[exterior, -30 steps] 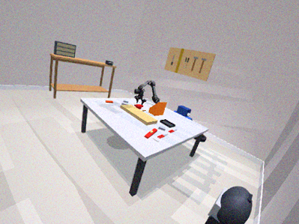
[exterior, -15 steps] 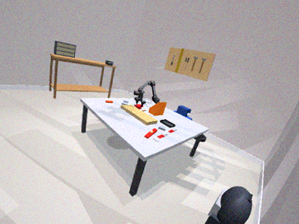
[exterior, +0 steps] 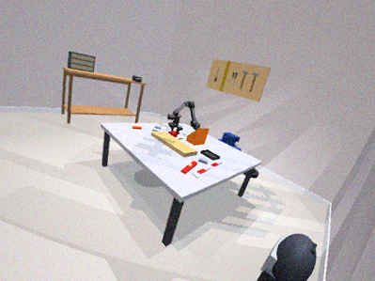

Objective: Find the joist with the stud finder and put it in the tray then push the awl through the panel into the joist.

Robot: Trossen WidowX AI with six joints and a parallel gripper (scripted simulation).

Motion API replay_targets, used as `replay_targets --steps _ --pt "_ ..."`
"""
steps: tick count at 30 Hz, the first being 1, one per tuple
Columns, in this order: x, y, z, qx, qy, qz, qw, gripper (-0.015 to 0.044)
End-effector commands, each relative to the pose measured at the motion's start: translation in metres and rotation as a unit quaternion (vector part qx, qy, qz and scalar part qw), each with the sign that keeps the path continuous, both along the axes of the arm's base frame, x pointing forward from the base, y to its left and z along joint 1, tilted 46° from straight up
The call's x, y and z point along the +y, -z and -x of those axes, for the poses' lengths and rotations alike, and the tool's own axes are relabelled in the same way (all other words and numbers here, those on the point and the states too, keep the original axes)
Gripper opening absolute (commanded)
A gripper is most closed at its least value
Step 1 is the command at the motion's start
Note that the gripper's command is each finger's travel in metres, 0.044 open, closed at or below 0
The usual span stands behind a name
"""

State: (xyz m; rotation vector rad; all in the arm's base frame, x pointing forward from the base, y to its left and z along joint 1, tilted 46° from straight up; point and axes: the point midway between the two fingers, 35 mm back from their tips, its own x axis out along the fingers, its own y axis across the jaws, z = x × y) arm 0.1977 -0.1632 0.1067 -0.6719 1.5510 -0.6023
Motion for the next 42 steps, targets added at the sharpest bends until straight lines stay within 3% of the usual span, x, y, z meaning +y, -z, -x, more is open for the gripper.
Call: replay_targets --steps 1,13,29,42 --pt "0.0 0.0 0.0 0.001 -0.002 -0.001 1.0 0.0288" --pt "0.009 -0.008 -0.001 0.001 -0.002 -0.002 1.0 0.0" --pt "0.025 -0.023 0.0 0.001 -0.002 -0.002 1.0 0.0" --pt "0.054 0.006 0.003 0.001 -0.002 -0.003 1.0 0.0"
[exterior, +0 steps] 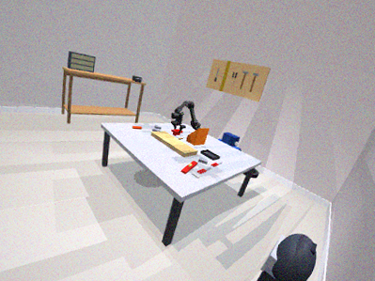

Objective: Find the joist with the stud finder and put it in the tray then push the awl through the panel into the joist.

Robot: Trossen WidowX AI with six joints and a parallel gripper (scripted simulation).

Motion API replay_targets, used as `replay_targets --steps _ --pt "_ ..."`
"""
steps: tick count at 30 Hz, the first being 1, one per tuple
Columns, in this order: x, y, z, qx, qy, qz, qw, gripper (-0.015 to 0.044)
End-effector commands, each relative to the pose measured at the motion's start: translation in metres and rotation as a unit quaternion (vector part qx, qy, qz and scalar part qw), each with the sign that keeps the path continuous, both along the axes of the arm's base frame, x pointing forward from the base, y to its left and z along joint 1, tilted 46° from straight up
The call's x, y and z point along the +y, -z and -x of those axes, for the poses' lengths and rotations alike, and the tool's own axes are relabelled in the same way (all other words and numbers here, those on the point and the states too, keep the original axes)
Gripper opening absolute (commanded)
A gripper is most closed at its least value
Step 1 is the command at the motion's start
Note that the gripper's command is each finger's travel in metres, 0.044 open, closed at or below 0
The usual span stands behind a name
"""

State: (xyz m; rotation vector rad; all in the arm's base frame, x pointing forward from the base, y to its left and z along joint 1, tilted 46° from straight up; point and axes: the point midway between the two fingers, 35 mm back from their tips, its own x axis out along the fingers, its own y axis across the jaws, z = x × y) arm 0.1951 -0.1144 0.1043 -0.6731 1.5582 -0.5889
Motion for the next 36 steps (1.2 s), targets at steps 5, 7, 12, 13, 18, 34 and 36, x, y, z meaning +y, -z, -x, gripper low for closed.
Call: replay_targets --steps 5,7,12,13,18,34,36 --pt "0.0048 0.0039 0.0007 -0.001 0.002 -0.005 1.0 0.0" --pt "0.0043 0.0038 0.0008 0.0 0.003 -0.011 1.0 0.0" --pt "0.003 0.0035 0.001 0.004 0.005 -0.028 1.0 0.0" --pt "0.0028 0.0034 0.001 0.005 0.005 -0.032 0.999 0.0" --pt "0.0015 0.0029 0.0011 0.008 0.007 -0.049 0.999 0.0" --pt "-0.0022 0.0 0.0008 0.013 0.008 -0.104 0.994 0.0" --pt "-0.0026 -0.0004 0.0007 0.013 0.008 -0.111 0.994 0.0"
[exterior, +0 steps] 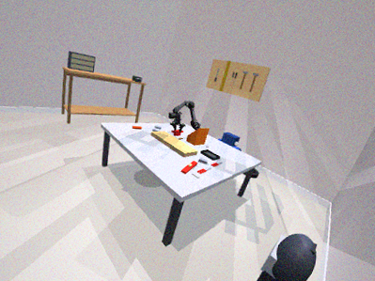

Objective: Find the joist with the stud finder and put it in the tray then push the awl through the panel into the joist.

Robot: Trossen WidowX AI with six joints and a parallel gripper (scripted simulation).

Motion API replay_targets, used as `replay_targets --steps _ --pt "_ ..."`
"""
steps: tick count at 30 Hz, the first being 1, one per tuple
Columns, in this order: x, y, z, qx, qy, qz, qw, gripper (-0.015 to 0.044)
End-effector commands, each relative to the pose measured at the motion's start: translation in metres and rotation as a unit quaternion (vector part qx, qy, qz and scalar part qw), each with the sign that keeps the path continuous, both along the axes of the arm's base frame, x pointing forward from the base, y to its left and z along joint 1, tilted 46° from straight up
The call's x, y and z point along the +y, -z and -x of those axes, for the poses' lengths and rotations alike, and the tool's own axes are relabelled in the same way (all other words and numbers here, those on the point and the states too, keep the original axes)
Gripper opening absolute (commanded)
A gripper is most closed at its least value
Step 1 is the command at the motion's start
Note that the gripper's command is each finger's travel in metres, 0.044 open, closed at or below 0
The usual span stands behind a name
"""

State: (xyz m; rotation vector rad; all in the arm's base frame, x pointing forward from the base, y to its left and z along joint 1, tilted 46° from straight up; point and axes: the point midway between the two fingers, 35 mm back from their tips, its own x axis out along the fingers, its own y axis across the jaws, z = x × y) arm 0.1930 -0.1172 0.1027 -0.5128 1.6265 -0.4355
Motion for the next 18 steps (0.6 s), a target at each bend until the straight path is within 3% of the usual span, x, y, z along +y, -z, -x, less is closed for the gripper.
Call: replay_targets --steps 1,18 --pt "0.0 -0.0022 -0.0014 -0.001 -0.004 -0.014 1.0 0.0" --pt "-0.0028 -0.0033 -0.0013 0.006 -0.002 -0.065 0.998 0.0"
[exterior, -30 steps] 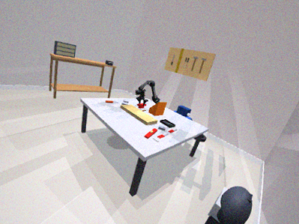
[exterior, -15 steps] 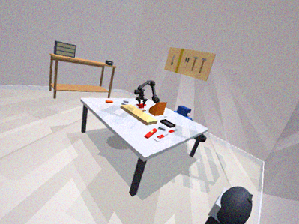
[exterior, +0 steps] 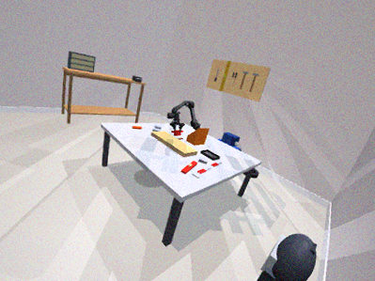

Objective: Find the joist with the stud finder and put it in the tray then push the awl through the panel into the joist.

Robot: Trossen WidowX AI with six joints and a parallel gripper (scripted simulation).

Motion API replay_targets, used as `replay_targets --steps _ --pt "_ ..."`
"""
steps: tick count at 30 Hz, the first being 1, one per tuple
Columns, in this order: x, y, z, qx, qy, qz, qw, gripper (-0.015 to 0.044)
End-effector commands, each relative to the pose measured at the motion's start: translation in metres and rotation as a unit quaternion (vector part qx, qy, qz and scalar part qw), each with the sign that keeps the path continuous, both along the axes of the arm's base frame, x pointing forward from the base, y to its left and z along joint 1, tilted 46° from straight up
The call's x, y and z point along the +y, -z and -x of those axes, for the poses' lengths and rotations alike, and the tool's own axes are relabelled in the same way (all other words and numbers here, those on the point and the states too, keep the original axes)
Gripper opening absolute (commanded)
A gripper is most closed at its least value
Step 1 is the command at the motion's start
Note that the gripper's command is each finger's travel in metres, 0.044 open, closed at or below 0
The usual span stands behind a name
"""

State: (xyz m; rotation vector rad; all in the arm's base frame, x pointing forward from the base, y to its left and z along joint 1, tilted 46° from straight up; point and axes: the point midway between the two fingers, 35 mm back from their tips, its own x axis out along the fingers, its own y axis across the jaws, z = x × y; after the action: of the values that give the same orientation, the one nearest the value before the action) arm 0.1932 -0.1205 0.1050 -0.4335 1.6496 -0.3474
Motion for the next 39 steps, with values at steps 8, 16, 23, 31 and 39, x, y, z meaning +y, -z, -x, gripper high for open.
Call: replay_targets --steps 8,16,23,31,39 --pt "-0.001 -0.0015 -0.0011 0.005 -0.002 -0.04 0.999 0.0" --pt "-0.0025 -0.0024 -0.0012 0.006 -0.001 -0.069 0.998 0.0" --pt "-0.0038 -0.0034 -0.0014 0.006 0.0 -0.094 0.996 0.0" --pt "-0.0054 -0.0049 -0.0018 0.003 0.0 -0.122 0.993 0.0" --pt "-0.0064 -0.0049 -0.0017 0.007 0.0 -0.143 0.99 0.0"
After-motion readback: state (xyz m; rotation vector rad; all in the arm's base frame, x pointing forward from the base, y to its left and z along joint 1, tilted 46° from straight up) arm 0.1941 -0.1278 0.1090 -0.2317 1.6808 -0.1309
